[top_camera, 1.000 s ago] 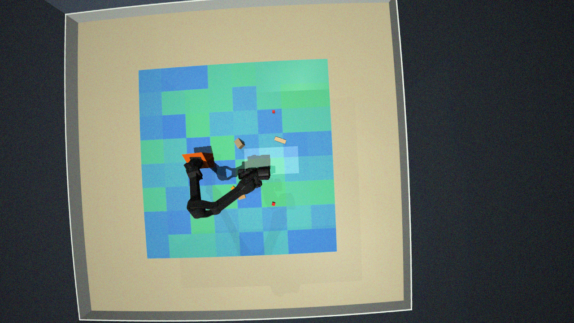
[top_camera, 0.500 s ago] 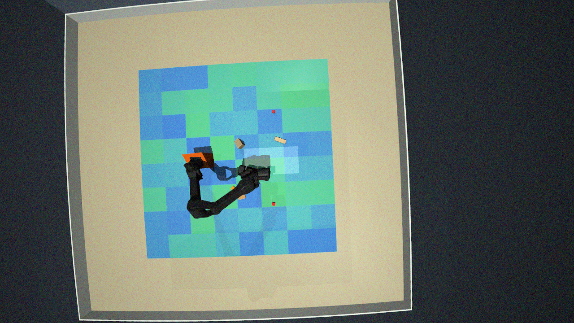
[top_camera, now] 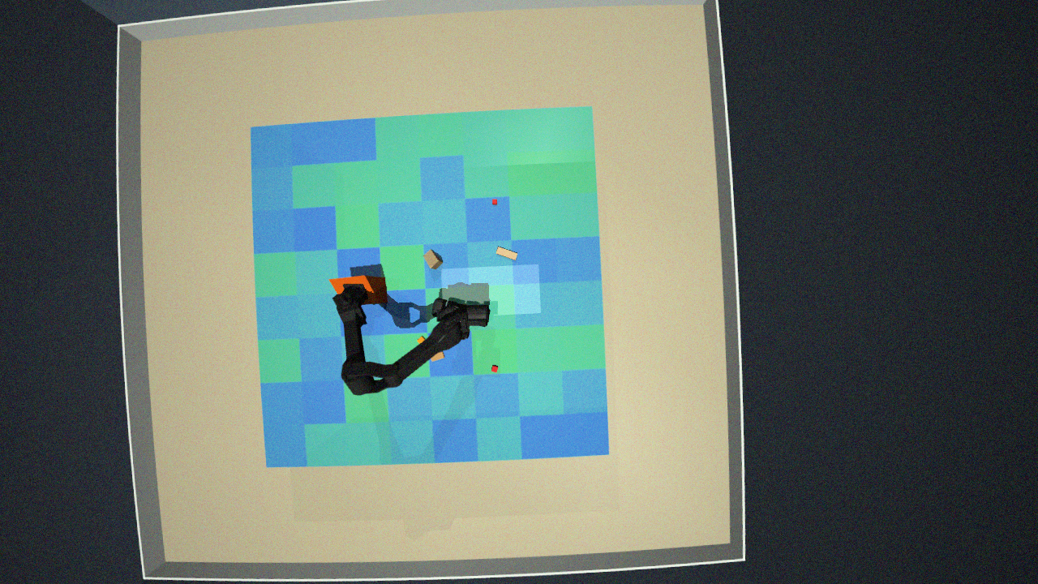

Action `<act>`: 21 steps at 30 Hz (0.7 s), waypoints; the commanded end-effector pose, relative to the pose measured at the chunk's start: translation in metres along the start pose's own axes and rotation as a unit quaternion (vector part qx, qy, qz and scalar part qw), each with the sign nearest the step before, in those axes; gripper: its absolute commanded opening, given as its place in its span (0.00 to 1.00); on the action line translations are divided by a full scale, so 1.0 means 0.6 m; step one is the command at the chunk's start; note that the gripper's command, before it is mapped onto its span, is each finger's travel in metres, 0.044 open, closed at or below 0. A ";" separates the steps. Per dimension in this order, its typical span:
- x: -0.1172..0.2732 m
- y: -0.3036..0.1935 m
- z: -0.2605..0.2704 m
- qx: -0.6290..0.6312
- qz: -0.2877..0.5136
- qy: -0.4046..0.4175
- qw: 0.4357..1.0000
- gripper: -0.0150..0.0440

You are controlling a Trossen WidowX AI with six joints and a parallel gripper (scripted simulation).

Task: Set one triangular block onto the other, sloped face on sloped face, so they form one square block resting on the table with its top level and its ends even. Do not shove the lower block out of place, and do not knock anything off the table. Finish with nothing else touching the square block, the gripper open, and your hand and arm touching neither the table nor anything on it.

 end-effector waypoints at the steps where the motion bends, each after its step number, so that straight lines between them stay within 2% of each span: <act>1: -0.011 -0.001 -0.003 0.005 0.001 0.000 1.000 0.25; 7: -0.015 0.000 -0.003 0.006 0.000 0.000 1.000 0.25; 21: -0.012 0.001 -0.002 0.003 -0.001 0.000 1.000 0.88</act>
Point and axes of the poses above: the point midway between the two fingers, 35 mm back from their tips, its own x axis back along the fingers, its own z axis across the jaws, y = z × x, the point moved 1 cm from there along x, back along the fingers, and after that the axes turned 2 degrees about x, right-handed, at the moved point
